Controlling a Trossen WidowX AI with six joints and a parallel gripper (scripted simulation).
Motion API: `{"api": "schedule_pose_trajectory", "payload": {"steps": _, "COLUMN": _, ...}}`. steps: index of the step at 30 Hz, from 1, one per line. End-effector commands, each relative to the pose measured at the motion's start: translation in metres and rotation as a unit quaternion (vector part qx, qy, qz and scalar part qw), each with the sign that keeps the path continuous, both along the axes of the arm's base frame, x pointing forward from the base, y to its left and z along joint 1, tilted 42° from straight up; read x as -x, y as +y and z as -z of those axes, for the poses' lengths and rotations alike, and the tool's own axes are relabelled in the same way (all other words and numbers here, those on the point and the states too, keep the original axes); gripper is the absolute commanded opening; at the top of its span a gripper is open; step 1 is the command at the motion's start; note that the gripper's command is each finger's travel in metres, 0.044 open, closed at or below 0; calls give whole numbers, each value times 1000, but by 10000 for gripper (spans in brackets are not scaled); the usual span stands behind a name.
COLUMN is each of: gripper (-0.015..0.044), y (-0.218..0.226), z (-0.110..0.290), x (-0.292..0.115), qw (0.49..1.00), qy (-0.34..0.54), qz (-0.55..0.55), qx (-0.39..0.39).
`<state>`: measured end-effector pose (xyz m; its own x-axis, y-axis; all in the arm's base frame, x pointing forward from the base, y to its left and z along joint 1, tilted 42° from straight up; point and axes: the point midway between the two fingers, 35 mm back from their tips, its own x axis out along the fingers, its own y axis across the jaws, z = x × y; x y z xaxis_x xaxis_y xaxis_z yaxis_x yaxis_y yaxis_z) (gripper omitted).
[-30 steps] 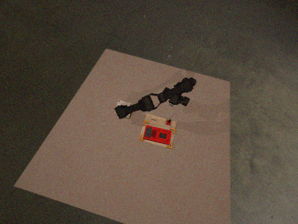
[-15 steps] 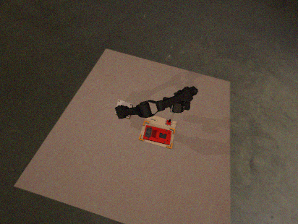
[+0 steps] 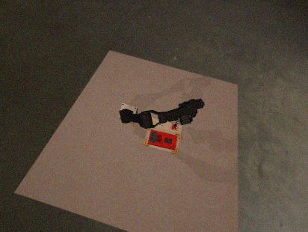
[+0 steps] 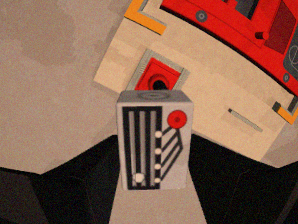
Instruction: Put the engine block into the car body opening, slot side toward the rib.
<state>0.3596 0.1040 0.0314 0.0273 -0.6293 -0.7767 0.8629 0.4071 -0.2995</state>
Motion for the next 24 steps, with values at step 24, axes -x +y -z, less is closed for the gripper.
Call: {"api": "schedule_pose_trajectory", "payload": {"steps": 24, "gripper": 0, "y": -81, "z": -36, "x": 2, "qw": 945, "qy": 202, "qz": -257, "qx": 17}}
